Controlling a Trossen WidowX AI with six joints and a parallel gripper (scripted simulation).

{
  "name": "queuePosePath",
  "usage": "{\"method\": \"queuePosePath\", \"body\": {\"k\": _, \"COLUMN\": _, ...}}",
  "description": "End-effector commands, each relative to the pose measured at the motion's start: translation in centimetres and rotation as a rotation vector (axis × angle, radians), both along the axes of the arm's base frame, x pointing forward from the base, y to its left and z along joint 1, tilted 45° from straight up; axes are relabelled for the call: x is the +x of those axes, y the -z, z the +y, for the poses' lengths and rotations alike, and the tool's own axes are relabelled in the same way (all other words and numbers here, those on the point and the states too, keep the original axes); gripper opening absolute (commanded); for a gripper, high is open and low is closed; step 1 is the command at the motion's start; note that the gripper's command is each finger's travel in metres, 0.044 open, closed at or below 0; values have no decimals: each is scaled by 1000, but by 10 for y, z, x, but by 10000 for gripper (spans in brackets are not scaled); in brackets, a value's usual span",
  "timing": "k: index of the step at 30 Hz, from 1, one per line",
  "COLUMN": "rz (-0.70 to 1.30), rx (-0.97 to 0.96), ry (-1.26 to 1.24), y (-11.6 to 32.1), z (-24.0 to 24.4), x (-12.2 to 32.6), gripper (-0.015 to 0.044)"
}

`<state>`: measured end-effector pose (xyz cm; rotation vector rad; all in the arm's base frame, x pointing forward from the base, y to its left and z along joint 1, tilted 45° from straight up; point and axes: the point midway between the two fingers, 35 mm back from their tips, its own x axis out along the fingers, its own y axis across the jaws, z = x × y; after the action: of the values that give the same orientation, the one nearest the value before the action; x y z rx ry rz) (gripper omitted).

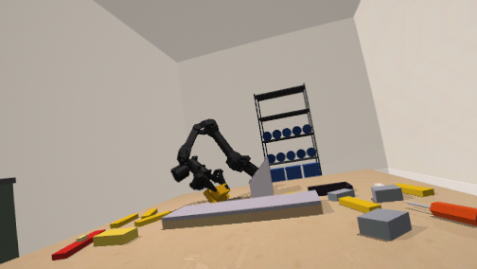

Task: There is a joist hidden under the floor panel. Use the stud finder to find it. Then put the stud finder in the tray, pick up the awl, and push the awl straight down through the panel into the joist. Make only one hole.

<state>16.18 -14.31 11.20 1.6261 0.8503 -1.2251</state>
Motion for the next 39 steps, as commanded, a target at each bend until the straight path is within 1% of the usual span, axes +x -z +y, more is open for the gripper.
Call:
{"method": "queuePosePath", "body": {"k": 1, "rz": -18, "rx": 24, "ry": -14, "y": -2, "z": 0, "x": 1, "gripper": 0}}
{"method": "queuePosePath", "body": {"k": 39, "rz": -103, "rx": 221, "ry": -73, "y": -1, "z": -6, "x": -1, "gripper": 0}}
